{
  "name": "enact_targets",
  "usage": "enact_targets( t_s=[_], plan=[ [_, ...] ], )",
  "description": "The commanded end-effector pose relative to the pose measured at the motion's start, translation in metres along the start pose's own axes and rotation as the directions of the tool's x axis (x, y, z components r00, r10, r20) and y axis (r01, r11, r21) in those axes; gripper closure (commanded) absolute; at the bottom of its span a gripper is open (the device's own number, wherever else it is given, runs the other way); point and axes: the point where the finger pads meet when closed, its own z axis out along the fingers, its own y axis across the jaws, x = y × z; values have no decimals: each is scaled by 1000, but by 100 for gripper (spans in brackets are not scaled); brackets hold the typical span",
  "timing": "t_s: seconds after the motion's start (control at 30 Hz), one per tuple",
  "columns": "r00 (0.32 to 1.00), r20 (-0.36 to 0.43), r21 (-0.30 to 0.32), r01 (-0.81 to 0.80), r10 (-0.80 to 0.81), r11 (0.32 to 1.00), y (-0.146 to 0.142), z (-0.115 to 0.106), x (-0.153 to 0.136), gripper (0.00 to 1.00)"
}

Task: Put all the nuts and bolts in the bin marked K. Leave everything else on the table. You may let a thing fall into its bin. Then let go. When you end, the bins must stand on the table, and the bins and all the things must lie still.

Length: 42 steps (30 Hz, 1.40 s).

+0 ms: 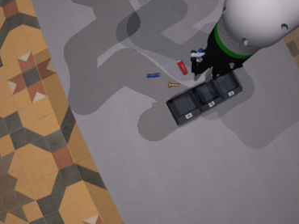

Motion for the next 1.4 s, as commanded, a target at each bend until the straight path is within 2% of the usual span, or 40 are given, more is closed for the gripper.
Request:
enact_targets(
  t_s=[0.0,0.27,0.43,0.5,0.53,0.63,1.0,1.07,1.1,1.13,1.37],
  plan=[
    [988,16,14,-155,155,988,16,14,1,82],
    [884,12,1,-468,468,884,68,50,3,82],
    [762,9,-1,-648,648,762,68,50,3,82],
    [762,9,-1,-648,648,762,68,50,3,82],
    [678,20,0,-735,735,678,68,50,3,82],
    [602,22,0,-799,799,602,68,50,3,82],
    [205,36,-10,-979,978,206,68,50,3,82],
    [205,36,-10,-979,978,206,68,50,3,82],
    [101,30,-16,-995,994,102,68,50,3,82],
    [77,27,-18,-997,997,77,68,50,3,82],
    [76,27,-18,-997,997,77,68,50,3,82]
  ],
)
